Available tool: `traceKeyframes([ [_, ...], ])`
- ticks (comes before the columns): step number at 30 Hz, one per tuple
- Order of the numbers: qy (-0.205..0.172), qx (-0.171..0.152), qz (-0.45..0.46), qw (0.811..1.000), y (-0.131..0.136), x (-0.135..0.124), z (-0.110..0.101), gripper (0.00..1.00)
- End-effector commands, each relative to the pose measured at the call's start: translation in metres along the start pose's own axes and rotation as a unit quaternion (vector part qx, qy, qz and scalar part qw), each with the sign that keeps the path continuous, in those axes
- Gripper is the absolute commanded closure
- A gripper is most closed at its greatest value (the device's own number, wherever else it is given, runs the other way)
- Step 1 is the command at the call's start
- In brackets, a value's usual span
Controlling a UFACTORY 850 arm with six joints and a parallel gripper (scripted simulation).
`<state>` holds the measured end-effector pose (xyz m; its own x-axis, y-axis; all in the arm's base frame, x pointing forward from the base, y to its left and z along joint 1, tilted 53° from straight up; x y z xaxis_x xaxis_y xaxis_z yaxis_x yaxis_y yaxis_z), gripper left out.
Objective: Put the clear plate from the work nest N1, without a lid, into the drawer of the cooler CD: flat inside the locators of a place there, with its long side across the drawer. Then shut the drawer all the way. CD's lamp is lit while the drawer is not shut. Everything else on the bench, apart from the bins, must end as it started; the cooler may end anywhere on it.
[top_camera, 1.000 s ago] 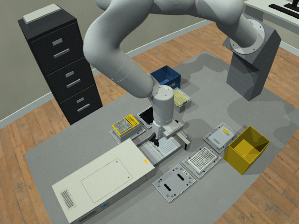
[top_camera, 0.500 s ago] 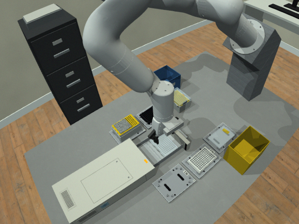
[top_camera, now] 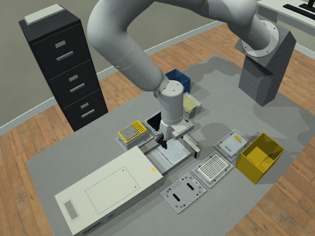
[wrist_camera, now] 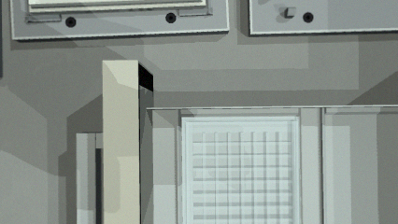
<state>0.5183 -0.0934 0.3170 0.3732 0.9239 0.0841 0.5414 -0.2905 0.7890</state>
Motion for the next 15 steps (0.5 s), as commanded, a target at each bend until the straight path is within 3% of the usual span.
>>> traceKeyframes([
  [1,0.000,0.000,0.000,1.000,0.000,0.000,-0.006,0.00],
  [15,0.000,0.000,0.000,1.000,0.000,0.000,-0.029,0.00],
])
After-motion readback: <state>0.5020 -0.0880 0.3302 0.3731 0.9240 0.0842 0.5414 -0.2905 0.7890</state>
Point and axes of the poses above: the point where the finger pads meet when closed, its own z axis out along the fingers, its own y axis across the jaws, x = y × z, the point moved 8 cm from there along -z, back along the fingers, and after that the axes turned 12 degrees about z, right-handed, at the moved point
